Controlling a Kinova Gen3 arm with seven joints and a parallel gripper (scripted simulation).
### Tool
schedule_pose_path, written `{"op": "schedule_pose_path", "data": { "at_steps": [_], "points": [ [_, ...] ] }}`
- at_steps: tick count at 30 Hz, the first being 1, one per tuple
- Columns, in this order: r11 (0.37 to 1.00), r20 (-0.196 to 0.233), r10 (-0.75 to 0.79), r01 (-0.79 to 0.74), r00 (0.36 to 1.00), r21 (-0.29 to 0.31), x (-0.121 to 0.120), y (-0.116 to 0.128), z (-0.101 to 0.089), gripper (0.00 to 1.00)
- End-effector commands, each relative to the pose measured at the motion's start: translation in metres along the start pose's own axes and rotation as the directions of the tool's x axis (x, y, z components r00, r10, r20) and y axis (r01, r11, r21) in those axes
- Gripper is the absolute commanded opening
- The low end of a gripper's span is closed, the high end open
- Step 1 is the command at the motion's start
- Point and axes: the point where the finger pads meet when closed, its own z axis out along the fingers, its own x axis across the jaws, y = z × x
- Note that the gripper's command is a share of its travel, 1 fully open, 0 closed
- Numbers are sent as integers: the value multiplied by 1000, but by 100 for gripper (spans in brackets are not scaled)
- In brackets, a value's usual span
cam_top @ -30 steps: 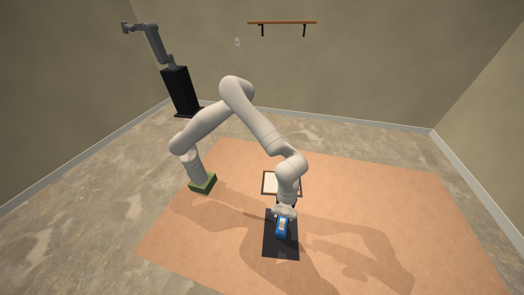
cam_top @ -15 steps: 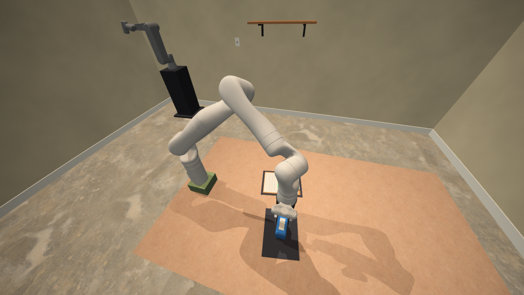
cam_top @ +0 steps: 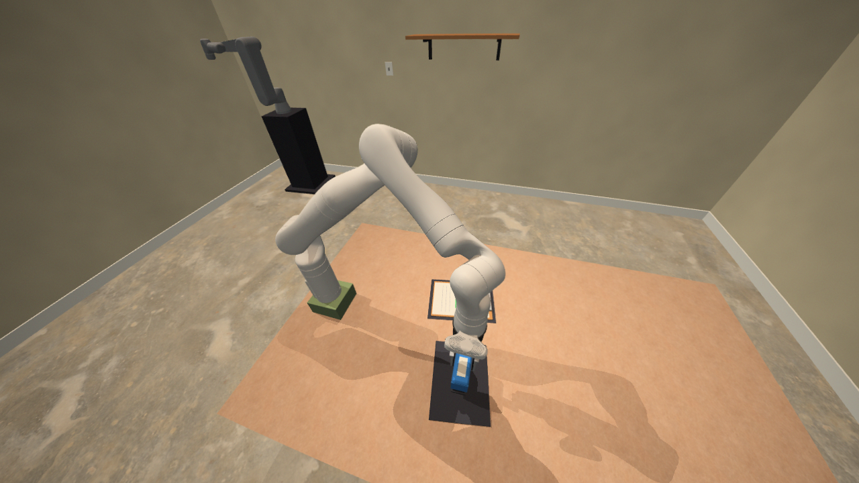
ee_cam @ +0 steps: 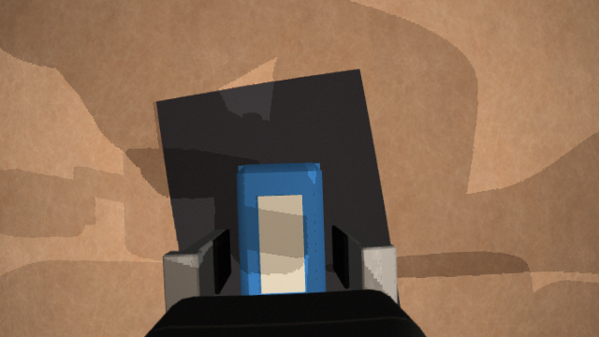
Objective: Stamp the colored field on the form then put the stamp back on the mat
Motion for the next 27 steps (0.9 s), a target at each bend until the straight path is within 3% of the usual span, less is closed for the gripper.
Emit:
{"op": "schedule_pose_path", "data": {
  "at_steps": [1, 27],
  "points": [
    [1000, 2, 0, 0, 1000, 0, -1, 0, -1, 100],
    [1000, 2, 0, 0, 1000, 0, -1, 0, 2, 100]
  ]
}}
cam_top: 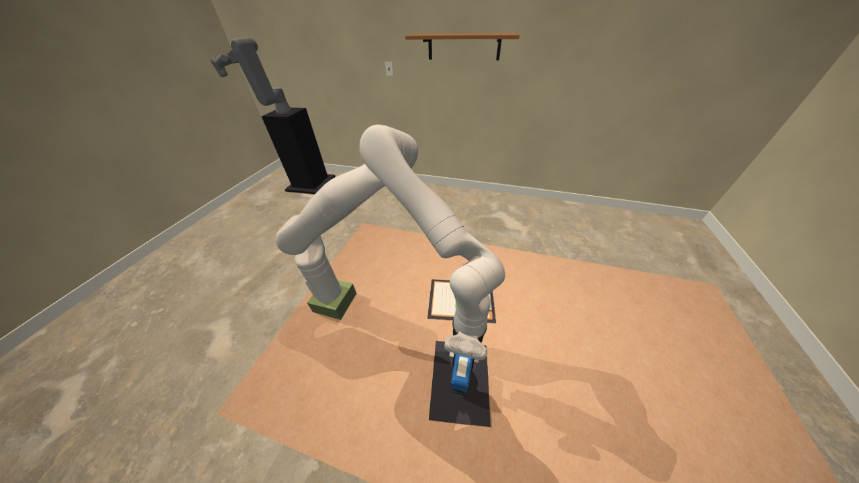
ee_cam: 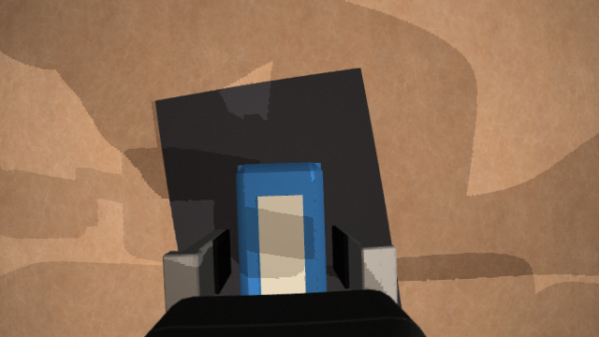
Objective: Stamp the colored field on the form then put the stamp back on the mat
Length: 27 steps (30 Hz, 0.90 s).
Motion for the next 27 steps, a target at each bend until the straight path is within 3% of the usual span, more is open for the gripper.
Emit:
{"op": "schedule_pose_path", "data": {
  "at_steps": [1, 27],
  "points": [
    [1000, 2, 0, 0, 1000, 0, 0, 0, -1, 100],
    [1000, 2, 0, 0, 1000, 0, 0, 0, 3, 100]
  ]
}}
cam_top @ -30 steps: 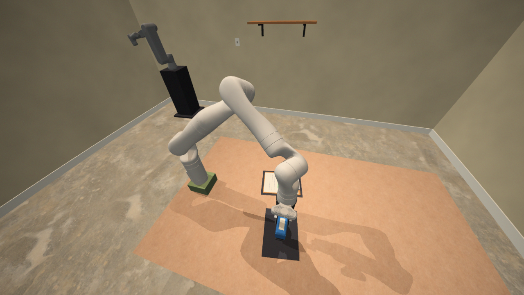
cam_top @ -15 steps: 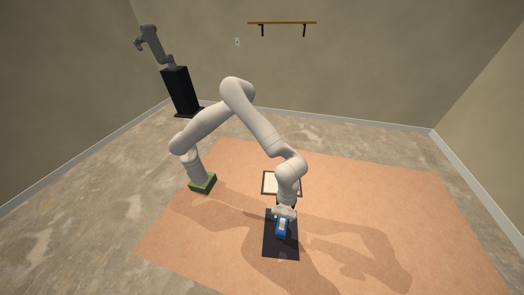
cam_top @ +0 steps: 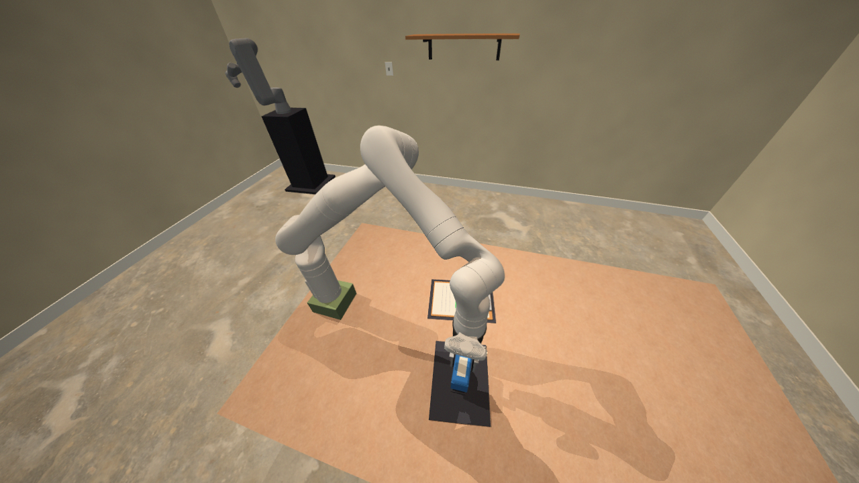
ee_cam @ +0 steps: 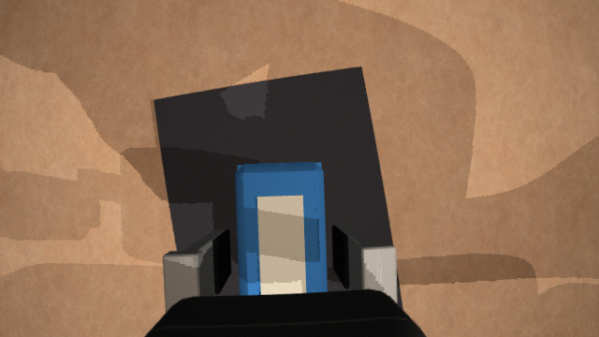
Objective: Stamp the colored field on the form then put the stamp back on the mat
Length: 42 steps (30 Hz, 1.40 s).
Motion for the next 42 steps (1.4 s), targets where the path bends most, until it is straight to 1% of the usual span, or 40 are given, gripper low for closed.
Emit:
{"op": "schedule_pose_path", "data": {
  "at_steps": [1, 42],
  "points": [
    [1000, 2, 0, 0, 1000, 0, 0, 0, -1, 100],
    [1000, 2, 0, 0, 1000, 0, 0, 0, 7, 100]
  ]
}}
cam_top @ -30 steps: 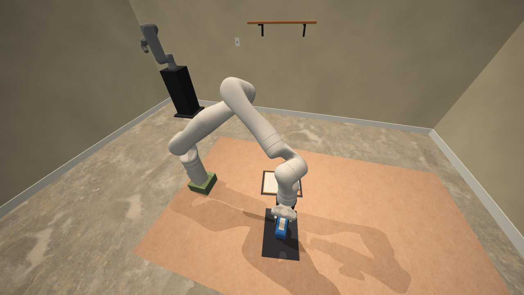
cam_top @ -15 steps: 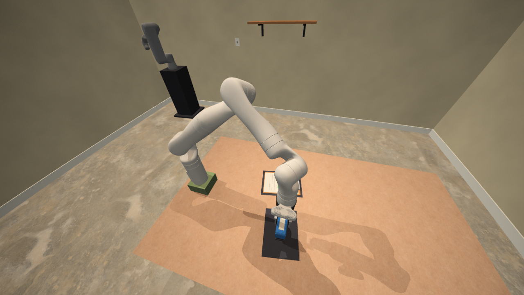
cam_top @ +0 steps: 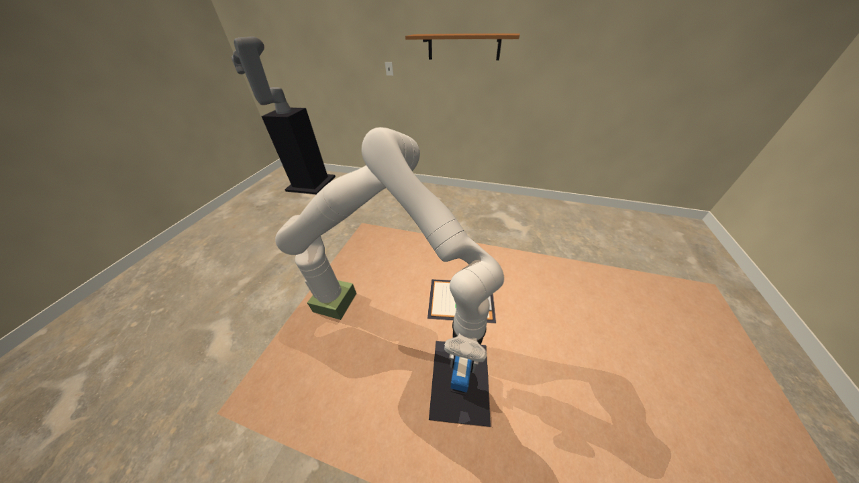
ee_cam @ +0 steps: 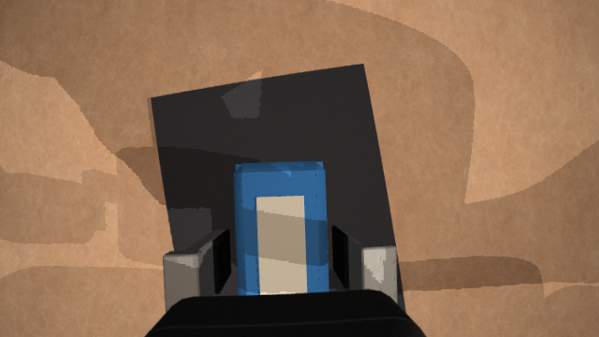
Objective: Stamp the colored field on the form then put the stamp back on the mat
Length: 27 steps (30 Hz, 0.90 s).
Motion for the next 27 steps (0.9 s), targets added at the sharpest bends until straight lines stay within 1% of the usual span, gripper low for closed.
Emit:
{"op": "schedule_pose_path", "data": {
  "at_steps": [1, 27],
  "points": [
    [1000, 2, 0, 0, 1000, 0, 0, 0, 0, 100],
    [1000, 2, 0, 0, 1000, 0, 0, 0, 5, 100]
  ]
}}
